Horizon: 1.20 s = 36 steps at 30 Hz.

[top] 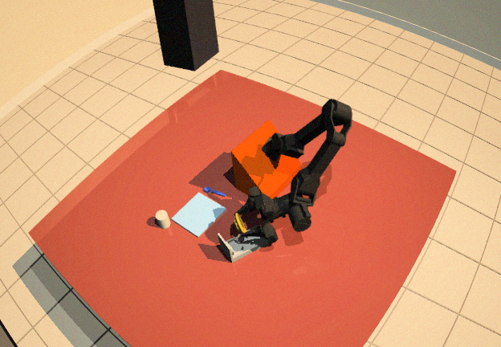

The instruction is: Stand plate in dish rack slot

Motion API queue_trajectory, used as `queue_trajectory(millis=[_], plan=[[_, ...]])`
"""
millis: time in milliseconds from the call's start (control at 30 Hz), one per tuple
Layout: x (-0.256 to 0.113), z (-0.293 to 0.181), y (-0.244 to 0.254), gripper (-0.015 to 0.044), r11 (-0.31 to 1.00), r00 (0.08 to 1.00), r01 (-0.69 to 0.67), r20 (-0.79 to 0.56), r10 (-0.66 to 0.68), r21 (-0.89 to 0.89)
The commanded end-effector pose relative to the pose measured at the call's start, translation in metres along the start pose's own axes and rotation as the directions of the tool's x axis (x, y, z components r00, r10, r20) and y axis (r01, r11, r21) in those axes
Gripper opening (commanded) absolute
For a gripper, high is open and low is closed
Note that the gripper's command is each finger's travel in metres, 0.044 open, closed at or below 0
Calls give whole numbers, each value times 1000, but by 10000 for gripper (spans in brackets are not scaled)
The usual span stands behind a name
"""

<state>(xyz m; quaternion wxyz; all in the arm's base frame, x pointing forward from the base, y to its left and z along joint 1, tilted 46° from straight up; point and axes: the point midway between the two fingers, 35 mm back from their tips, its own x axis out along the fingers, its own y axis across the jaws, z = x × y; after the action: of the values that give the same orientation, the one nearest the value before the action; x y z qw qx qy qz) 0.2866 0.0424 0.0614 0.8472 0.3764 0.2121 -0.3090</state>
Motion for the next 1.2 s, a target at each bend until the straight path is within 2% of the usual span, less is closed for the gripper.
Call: queue_trajectory(millis=[0, 533, 1167], plan=[[-9, 0, 5, 0, 998, 994, -70, 84, 70, 1], [-49, 1, 9, 0, 957, 919, -286, 296, 259, 52], [-41, -10, 11, 0, 956, 920, -288, 293, 260, 53]])
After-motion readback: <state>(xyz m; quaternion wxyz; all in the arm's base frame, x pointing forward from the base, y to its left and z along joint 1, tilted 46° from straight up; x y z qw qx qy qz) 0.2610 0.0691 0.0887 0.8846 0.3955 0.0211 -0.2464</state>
